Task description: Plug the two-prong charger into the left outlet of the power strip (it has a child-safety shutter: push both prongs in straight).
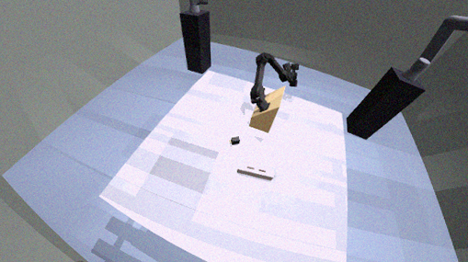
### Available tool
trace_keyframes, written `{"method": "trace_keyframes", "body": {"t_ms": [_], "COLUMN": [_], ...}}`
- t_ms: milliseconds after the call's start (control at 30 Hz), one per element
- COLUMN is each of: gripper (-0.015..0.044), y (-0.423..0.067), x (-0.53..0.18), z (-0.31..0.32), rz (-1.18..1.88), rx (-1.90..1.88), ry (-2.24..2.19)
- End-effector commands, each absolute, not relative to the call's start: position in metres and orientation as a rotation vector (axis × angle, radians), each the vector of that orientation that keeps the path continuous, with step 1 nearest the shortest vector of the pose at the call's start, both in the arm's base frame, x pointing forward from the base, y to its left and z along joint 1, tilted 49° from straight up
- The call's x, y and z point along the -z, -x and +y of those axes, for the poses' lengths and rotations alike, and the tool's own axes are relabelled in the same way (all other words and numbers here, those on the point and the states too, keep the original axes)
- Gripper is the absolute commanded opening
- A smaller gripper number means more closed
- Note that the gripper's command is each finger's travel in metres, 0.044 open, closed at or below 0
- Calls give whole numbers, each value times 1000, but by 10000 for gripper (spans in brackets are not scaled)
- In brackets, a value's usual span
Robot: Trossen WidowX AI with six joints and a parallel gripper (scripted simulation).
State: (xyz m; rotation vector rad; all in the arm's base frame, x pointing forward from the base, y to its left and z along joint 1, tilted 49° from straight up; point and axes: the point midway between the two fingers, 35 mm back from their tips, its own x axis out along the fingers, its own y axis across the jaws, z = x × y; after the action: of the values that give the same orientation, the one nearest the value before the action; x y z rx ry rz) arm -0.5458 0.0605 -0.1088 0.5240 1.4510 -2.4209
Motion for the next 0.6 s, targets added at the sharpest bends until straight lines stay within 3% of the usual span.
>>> {"method": "trace_keyframes", "body": {"t_ms": [0, 567], "gripper": [426, 440], "y": [546, 512], "x": [109, 102], "z": [62, 178], "rz": [1449, 1271], "rx": [2424, 2686], "ry": [-528, -875]}}
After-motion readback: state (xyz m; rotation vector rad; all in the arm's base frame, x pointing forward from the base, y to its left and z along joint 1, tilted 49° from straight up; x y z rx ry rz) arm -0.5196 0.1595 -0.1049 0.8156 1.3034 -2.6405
